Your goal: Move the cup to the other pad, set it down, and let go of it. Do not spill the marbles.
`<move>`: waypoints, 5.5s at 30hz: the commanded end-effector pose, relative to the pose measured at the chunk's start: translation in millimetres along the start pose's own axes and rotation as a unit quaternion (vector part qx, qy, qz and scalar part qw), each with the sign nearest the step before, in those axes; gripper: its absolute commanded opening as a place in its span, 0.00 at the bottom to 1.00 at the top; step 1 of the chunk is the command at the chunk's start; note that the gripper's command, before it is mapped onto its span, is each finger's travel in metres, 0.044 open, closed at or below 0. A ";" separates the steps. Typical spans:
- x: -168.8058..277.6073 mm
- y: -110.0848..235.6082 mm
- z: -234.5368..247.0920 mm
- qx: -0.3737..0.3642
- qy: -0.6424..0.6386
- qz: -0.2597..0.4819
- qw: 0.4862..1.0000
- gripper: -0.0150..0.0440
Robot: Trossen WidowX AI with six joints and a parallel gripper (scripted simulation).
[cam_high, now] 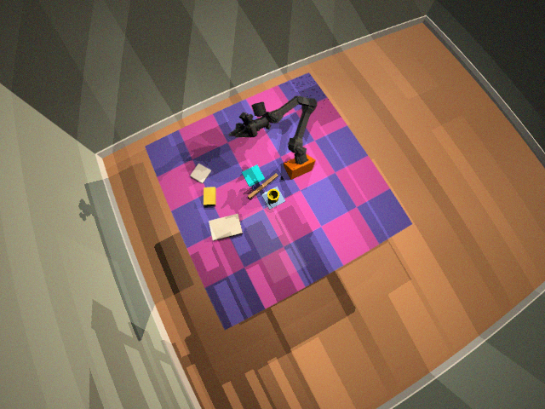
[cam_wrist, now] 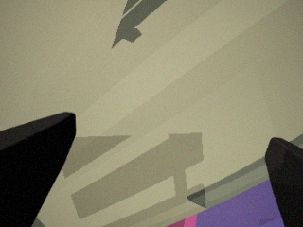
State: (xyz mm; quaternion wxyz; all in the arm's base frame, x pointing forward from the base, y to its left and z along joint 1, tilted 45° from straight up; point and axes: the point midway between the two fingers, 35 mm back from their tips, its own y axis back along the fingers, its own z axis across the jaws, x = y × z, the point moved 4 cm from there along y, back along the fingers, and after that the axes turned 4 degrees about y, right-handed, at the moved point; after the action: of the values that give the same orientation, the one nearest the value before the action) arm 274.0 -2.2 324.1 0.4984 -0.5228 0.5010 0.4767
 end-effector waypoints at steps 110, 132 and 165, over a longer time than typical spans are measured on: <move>379.7 63.1 32.9 0.604 -0.118 0.476 0.629 0.25; 349.6 56.7 59.8 0.601 -0.112 0.477 0.631 0.25; 316.4 48.9 21.7 0.603 -0.114 0.476 0.630 0.25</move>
State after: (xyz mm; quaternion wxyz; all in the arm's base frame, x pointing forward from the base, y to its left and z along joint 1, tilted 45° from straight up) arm 238.1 8.5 -0.1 0.4595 0.2666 0.7942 0.2950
